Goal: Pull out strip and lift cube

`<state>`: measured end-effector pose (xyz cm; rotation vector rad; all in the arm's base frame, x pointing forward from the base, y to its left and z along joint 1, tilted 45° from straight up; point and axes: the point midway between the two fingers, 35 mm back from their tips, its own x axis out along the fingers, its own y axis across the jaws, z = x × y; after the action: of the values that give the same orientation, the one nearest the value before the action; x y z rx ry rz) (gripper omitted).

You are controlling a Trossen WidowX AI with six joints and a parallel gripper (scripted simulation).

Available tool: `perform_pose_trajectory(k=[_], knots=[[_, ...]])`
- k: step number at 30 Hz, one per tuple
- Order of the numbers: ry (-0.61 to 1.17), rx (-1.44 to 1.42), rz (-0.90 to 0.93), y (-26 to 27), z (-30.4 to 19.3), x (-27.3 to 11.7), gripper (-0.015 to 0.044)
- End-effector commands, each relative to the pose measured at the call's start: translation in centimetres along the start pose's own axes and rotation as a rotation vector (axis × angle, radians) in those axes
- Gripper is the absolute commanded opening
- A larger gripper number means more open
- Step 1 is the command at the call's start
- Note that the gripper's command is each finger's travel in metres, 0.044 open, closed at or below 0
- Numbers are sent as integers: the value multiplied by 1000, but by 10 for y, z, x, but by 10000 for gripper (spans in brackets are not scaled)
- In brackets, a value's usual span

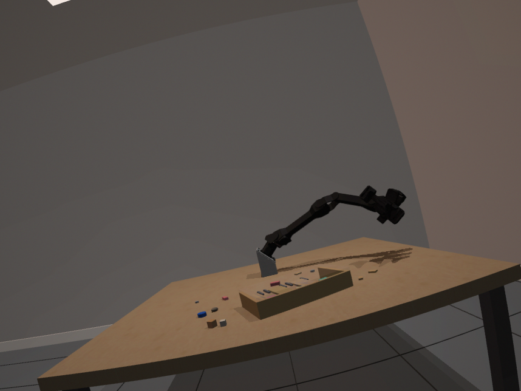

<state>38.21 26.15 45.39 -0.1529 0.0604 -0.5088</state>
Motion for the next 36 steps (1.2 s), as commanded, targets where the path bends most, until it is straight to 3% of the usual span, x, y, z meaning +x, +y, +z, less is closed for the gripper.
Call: perform_pose_trajectory(k=[1, 12, 19, 27, 36], knots=[[1, -1, 5, 1, -1, 3, 400], [164, -25, 293, -14, -109, 150, 400], [349, 68, 489, -67, -205, 200, 400], [541, 270, 696, -148, -304, 193, 400], [650, 624, 923, -226, -377, 113, 400]])
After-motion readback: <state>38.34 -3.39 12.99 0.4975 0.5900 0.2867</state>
